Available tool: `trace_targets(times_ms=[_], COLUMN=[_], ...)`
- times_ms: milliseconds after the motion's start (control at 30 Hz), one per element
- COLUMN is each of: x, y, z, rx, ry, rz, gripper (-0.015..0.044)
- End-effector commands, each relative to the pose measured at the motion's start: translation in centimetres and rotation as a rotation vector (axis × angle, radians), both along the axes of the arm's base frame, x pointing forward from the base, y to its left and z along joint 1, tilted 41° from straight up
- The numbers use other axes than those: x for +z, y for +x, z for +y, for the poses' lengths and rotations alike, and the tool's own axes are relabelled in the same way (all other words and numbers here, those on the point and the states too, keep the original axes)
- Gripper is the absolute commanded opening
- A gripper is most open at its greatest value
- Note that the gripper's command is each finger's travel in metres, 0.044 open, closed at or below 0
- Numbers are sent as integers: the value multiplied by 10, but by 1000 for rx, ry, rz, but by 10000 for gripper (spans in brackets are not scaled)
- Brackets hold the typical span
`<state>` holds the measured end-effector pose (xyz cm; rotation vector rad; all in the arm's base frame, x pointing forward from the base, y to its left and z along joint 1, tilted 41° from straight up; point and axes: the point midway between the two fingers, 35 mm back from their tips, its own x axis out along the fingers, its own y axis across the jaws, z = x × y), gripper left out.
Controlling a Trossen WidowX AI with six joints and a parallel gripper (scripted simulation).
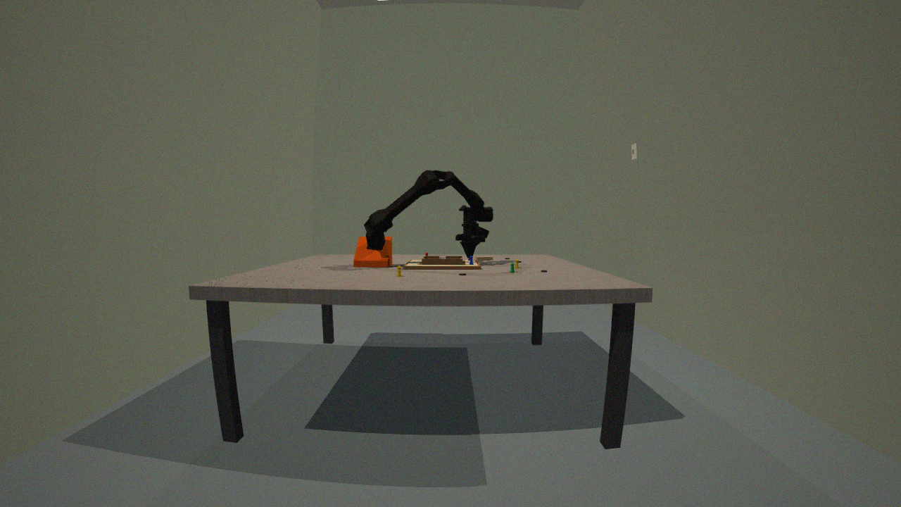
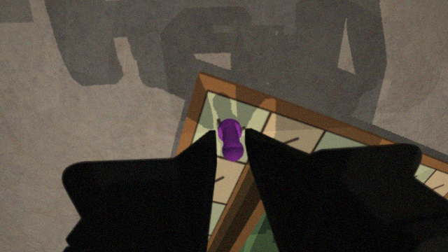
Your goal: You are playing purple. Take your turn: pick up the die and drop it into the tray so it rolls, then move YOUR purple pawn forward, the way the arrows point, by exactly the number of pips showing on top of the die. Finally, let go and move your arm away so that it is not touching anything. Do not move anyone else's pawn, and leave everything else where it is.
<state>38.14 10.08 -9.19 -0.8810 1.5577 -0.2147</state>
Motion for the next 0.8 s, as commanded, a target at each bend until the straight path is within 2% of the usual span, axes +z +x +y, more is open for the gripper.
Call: trace_targets(times_ms=[0,100,233,333,500,767], x=[1,3,36,38,49,122], y=[0,0,-3,-4,-11,-102], z=[2,3,31,33,37,33], rx=[2,2,9,9,0,-121], ry=[1,1,-4,-4,-2,14], rz=[-2,-2,1,1,-6,-99], gripper=[184,263,368,440,440,440])
